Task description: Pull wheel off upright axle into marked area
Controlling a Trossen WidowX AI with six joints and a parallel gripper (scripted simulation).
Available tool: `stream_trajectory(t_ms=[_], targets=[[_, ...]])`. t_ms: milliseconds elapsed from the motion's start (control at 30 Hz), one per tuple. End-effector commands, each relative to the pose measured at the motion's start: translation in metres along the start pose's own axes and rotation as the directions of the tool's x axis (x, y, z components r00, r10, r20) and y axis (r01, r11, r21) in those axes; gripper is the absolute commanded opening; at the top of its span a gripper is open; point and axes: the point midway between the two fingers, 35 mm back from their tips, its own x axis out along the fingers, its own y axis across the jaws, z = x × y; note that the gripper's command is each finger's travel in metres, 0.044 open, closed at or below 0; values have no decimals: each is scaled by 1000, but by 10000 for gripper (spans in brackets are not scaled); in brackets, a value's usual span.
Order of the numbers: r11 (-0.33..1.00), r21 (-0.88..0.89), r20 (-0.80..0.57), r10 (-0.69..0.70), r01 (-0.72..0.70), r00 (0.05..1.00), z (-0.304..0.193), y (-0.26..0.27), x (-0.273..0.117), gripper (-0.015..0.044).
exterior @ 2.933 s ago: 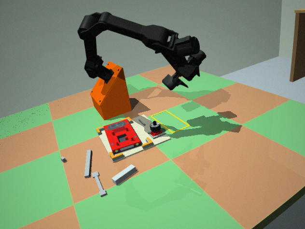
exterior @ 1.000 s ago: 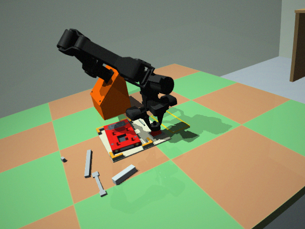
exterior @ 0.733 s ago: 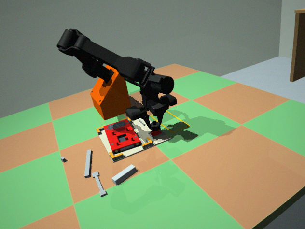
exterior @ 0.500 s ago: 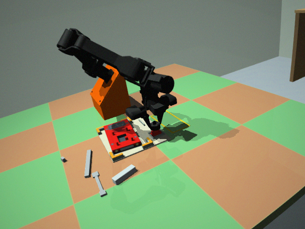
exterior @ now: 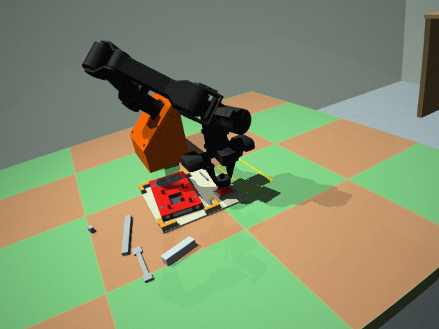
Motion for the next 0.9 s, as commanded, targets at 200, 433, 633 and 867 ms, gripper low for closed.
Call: stream_trajectory(t_ms=[200, 433, 633, 867], targets=[[1000, -2, 8, 2, -2, 1000, 1, 1, -9, 0], [1000, -2, 8, 2, -2, 1000, 1, 1, -11, 0], [1000, -3, 8, 2, -2, 1000, 1, 1, -13, 0], [1000, -3, 9, 2, -2, 1000, 1, 1, -15, 0]])
